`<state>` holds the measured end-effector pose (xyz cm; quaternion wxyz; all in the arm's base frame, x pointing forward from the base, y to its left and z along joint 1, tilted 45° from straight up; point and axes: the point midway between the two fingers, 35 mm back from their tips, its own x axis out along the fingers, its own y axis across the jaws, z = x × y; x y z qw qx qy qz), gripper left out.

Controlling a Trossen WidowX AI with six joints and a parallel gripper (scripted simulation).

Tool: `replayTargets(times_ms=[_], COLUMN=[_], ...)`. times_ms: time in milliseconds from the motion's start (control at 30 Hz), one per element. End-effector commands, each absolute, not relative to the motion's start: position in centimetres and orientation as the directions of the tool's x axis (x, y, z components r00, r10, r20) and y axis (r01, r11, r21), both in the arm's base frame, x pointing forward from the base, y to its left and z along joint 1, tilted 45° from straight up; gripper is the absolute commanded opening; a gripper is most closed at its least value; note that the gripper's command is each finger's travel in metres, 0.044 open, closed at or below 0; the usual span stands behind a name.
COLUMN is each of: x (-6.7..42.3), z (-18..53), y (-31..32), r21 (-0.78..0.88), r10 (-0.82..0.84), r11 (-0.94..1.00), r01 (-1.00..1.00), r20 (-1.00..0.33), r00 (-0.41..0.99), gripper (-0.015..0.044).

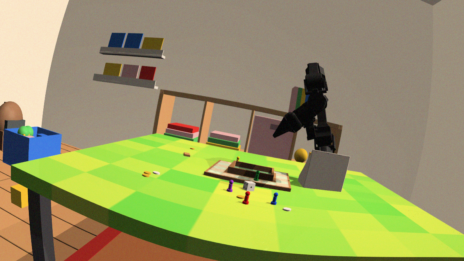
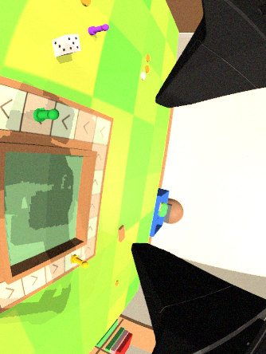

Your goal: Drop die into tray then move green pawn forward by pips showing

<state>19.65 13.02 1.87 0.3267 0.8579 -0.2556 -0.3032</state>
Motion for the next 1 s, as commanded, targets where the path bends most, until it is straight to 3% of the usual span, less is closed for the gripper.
replayTargets(times_ms=[0,133,267,400,533,967], x=[19.7,20.9,22.5,24.3,25.8,28.6], z=[1.8,-0.2,-2.8,-5.6,-7.9,-12.4], y=[13.1,14.0,14.9,15.8,16.3,16.7], r21=[0.705,0.458,0.12,-0.2,-0.403,-0.62], r10=[-0.64,-0.695,-0.738,-0.755,-0.75,-0.698], r11=[-0.662,-0.717,-0.582,-0.269,0.043,0.592], r01=[-0.254,-0.525,-0.804,-0.942,-0.914,-0.515], r20=[-0.356,-0.418,-0.492,-0.564,-0.617,-0.714], r00=[0.681,0.585,0.461,0.335,0.237,0.057], gripper=[0.0374,0.0275,0.0275,0.0275,0.0275,0.0275])
